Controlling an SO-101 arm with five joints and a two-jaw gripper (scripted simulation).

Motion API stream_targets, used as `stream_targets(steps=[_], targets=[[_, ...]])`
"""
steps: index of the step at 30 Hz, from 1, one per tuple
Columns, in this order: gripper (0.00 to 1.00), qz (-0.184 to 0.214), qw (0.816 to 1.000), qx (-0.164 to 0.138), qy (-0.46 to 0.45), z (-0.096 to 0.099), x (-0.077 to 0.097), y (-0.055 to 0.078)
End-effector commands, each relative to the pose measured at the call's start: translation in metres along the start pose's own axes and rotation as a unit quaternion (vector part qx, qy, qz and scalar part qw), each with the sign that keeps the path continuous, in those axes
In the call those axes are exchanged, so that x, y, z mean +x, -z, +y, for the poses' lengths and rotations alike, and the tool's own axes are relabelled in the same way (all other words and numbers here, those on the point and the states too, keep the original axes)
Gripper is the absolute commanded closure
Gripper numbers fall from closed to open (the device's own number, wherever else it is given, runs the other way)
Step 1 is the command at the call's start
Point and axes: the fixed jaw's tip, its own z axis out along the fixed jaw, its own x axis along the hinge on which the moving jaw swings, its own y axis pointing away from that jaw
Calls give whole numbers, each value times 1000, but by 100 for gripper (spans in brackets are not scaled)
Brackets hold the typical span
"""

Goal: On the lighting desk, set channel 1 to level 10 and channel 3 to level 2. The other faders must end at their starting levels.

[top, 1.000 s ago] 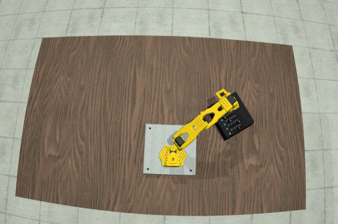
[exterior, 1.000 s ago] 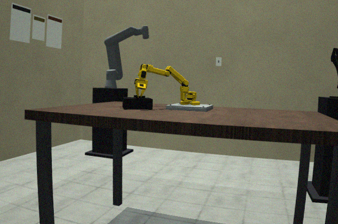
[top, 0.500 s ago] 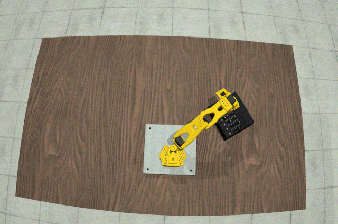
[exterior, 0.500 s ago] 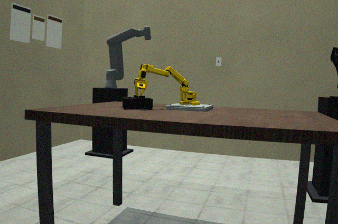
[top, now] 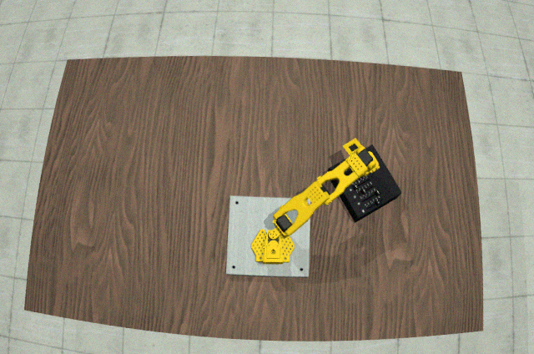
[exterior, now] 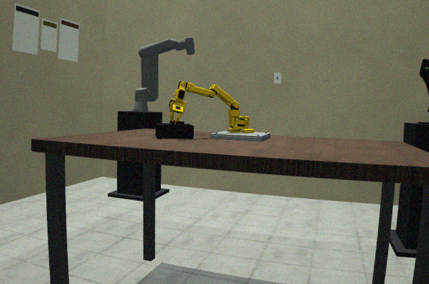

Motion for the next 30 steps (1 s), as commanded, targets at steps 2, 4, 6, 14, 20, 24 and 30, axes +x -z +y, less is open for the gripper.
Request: stream_targets(steps=[2, 4, 6, 14, 20, 24, 30], targets=[[100, 1, 1000, -7, 1, 1, 1, -6], [100, 1, 1000, -10, 1, 2, 1, -5], [100, 2, 1000, -13, 1, 3, 2, -5], [100, 3, 1000, -19, 1, 5, 3, -4], [100, 2, 1000, -18, 1, 5, 3, -3], [100, 2, 1000, -16, 1, 5, 2, -1], [100, 2, 1000, -11, 1, 4, 2, 4]])
